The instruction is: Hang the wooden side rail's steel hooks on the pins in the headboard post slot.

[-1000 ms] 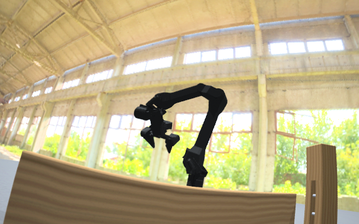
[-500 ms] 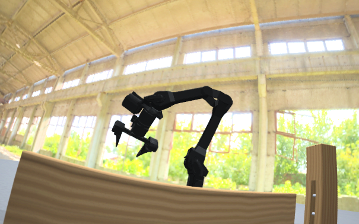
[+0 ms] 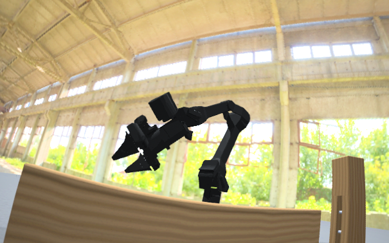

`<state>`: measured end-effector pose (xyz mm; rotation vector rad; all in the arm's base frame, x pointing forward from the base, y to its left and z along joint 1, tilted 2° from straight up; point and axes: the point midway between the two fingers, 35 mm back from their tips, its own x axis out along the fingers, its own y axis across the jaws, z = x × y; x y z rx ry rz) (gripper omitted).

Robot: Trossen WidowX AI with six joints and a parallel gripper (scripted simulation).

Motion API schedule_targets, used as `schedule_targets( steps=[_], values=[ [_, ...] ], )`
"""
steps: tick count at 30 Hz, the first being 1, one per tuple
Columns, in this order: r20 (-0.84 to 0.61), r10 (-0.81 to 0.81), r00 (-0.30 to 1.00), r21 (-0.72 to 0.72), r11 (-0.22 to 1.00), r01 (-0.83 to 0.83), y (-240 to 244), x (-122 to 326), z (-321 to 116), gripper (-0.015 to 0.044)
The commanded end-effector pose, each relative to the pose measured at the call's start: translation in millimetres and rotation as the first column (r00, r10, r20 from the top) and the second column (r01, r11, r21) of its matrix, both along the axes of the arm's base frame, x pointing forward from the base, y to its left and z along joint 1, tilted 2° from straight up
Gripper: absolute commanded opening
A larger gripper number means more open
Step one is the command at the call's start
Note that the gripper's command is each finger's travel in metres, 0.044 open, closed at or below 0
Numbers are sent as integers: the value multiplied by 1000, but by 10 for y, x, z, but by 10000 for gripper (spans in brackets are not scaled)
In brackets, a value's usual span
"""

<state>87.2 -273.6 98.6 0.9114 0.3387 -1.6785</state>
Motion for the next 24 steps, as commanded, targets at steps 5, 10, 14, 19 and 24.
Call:
schedule_targets(
  steps=[5,10,14,19,24],
  values=[
    [-23,555,832,-90,827,-554,535,1034,-91,440],
    [-57,789,612,-154,599,-786,1018,1486,-108,440],
    [-101,914,394,-207,368,-906,1472,1748,-110,440],
    [-177,979,100,-270,49,-962,2087,1935,-106,440],
    [-272,945,-183,-326,-270,-906,2723,1959,-87,440]
  ],
)
